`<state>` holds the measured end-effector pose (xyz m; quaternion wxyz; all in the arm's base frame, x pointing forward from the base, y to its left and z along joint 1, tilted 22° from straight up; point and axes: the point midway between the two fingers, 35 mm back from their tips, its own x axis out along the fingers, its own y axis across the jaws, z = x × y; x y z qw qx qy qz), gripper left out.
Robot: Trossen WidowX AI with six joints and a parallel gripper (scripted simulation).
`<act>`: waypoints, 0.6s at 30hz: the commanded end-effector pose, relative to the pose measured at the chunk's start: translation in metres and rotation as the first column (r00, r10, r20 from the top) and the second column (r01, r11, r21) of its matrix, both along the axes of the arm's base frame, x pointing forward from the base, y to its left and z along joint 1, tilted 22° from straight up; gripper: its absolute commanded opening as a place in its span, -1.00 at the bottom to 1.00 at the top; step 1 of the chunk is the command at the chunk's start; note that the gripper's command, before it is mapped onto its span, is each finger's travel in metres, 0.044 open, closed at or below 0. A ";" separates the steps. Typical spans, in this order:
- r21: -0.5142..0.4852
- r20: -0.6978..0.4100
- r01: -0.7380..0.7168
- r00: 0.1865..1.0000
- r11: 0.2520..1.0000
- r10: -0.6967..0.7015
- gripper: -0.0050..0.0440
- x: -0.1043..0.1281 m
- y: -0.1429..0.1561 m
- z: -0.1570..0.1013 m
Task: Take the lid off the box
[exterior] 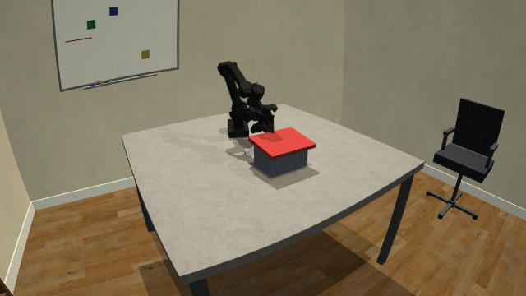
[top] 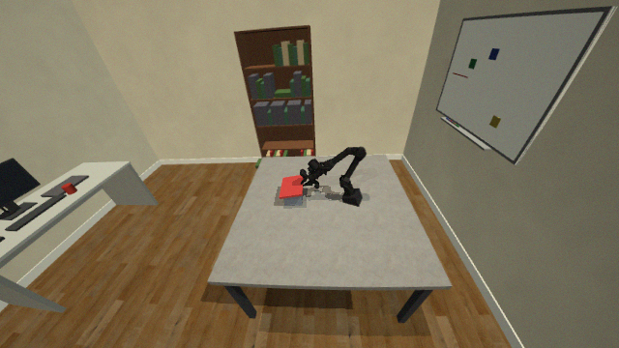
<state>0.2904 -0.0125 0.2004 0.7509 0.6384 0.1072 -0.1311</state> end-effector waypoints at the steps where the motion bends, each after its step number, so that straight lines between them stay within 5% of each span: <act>1: 0.000 -0.001 0.001 1.000 1.000 -0.001 -1.00 -0.002 0.001 0.007; 18: 0.000 -0.001 0.001 1.000 1.000 -0.001 -1.00 -0.005 0.005 0.029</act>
